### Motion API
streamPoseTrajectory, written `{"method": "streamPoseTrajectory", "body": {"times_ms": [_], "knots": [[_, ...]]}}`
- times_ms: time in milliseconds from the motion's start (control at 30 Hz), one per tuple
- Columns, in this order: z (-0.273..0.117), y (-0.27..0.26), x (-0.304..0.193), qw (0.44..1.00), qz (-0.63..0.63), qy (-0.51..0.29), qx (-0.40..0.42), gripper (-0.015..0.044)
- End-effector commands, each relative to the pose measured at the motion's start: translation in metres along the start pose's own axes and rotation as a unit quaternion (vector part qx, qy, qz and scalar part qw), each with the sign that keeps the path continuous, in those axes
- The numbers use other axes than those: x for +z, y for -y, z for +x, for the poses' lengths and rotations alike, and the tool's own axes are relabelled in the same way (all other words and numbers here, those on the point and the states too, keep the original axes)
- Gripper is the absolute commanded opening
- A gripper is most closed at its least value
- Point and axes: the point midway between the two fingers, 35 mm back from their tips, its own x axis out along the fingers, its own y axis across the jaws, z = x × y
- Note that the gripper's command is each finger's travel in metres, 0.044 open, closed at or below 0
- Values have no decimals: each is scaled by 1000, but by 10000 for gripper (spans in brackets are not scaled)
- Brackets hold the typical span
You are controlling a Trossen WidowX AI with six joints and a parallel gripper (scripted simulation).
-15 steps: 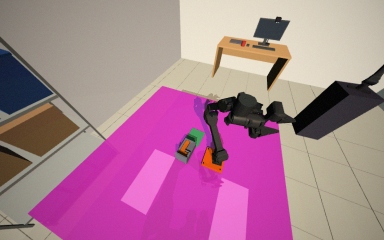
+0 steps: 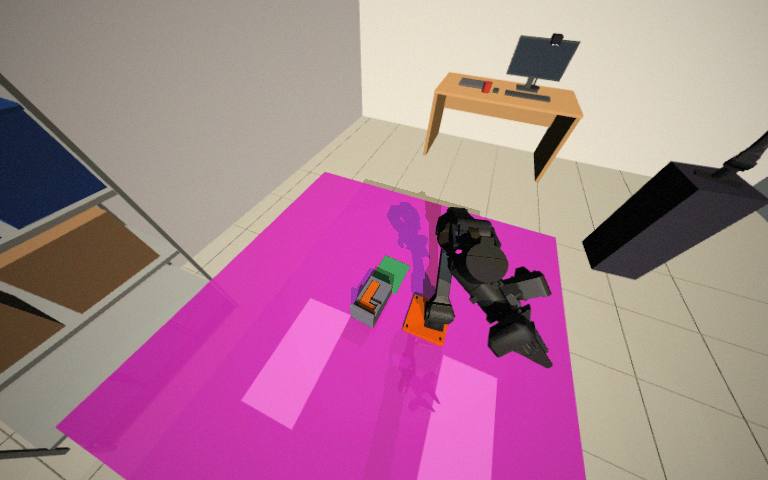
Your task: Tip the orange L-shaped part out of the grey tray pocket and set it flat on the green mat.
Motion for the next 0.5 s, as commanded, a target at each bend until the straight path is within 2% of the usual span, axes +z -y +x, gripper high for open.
{"method": "streamPoseTrajectory", "body": {"times_ms": [0, 100, 200, 300, 467], "knots": [[-1, 27, -63, 978, 167, -112, -59, 180], [-15, 42, -115, 930, 291, -192, -119, 180], [-38, 49, -164, 852, 419, -254, -184, 180], [-70, 47, -210, 748, 533, -301, -256, 180], [-131, 24, -271, 539, 676, -345, -365, 180]]}}
